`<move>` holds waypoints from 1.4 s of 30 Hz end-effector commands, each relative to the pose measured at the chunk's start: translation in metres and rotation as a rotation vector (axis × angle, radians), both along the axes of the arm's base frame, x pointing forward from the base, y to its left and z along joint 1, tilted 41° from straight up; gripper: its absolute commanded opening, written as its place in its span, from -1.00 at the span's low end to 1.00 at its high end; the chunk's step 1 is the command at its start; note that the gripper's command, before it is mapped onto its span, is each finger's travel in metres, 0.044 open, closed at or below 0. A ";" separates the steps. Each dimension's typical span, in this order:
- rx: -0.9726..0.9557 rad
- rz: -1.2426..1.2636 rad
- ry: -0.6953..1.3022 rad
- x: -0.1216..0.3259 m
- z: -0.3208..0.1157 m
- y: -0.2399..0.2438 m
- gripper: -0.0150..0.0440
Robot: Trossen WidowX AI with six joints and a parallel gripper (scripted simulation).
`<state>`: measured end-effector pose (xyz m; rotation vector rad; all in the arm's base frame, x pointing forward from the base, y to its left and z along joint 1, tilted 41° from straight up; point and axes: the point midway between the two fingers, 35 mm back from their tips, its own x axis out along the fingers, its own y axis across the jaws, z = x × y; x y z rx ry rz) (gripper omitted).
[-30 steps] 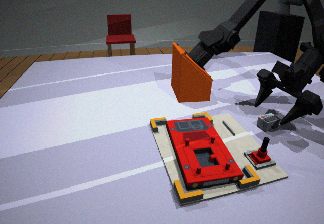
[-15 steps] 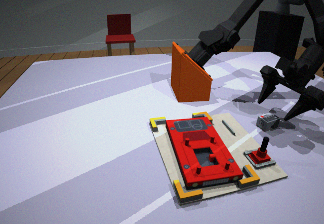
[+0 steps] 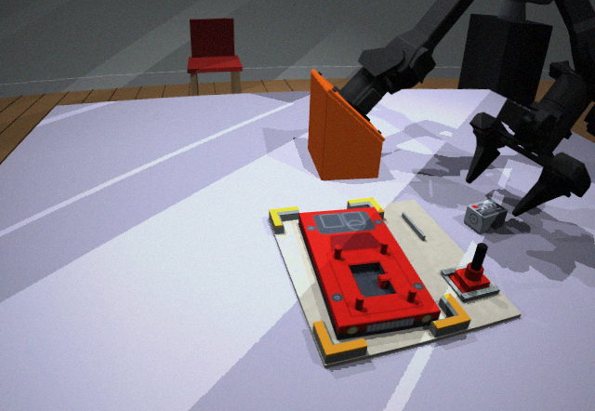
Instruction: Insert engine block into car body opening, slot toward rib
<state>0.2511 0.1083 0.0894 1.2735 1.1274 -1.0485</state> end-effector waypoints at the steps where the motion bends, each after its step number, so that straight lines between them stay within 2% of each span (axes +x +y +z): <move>1: 0.079 0.012 0.047 -0.002 -0.006 -0.007 1.00; 11: 0.371 0.065 0.087 -0.004 -0.009 -0.019 1.00; 21: 0.651 0.105 -0.006 0.001 0.003 -0.032 1.00; 42: 0.656 0.106 -0.009 0.006 -0.015 -0.019 1.00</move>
